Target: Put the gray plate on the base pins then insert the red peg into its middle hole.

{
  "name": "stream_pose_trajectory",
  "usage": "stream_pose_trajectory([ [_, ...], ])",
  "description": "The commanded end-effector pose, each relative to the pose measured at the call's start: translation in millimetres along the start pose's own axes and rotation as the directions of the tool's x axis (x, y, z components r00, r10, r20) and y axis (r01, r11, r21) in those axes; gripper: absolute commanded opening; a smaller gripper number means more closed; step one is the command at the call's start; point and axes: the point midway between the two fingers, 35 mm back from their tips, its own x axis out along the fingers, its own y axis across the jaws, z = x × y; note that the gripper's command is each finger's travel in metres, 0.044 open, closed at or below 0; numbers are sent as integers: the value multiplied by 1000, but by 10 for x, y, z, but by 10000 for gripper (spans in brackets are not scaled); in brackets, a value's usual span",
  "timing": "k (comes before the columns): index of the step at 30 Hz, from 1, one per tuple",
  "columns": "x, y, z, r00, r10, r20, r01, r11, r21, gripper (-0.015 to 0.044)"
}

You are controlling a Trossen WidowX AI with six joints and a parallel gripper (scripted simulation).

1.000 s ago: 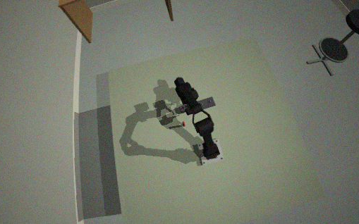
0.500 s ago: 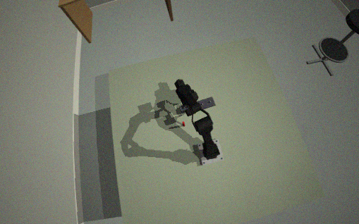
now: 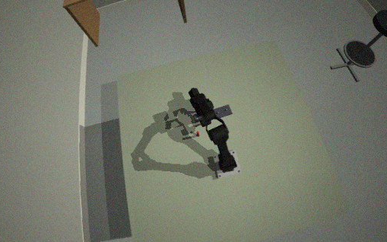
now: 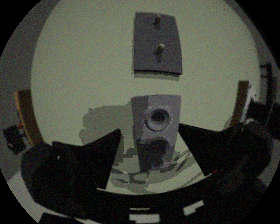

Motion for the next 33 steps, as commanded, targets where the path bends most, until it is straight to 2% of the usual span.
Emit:
stream_pose_trajectory([
  [1,62,-23,6,1000,-11,4,11,1000,5,387],
  [10,62,-23,6,1000,-11,4,11,1000,5,151],
  [16,62,-23,6,1000,-11,4,11,1000,5,111],
  [20,17,-12,2,1000,-11,4,11,1000,5,6],
  [33,-381,53,-25,1000,-10,4,10,1000,5,0],
])
